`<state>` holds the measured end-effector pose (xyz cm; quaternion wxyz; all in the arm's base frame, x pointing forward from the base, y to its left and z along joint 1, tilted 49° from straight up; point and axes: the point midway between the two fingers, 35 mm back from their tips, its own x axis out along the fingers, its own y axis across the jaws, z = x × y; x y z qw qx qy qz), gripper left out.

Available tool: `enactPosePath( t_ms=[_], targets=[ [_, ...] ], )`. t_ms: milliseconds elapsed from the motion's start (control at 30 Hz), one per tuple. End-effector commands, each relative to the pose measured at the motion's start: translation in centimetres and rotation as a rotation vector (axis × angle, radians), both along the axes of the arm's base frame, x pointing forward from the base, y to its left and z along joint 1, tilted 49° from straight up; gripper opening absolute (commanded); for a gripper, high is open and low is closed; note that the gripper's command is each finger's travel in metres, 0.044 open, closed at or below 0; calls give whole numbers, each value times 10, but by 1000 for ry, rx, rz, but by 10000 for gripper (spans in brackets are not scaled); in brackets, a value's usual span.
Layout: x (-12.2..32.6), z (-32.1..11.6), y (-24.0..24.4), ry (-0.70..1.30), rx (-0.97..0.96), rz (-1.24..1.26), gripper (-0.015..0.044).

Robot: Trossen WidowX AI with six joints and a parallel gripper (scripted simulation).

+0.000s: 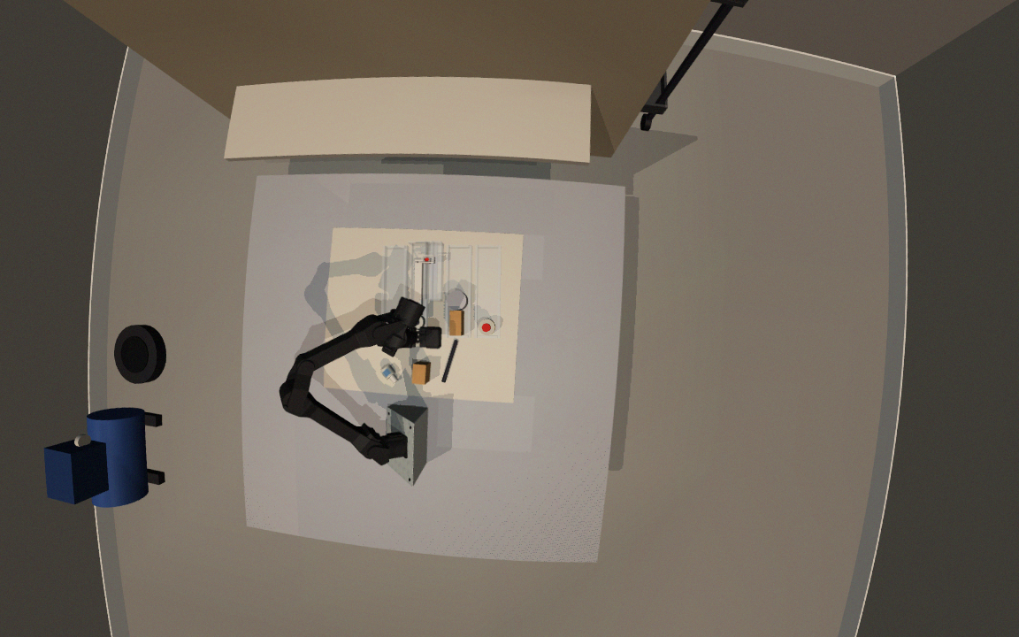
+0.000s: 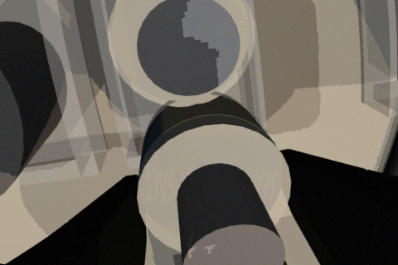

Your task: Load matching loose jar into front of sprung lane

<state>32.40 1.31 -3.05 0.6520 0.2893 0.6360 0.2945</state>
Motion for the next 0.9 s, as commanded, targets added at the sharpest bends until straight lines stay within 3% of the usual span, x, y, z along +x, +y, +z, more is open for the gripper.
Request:
enactPosePath(
  t_ms=[0, 867],
  targets=[
    [11, 4, -2, -31, 2, -7, 0],
    [22, 7, -3, -31, 2, -7, 0]
  ],
)
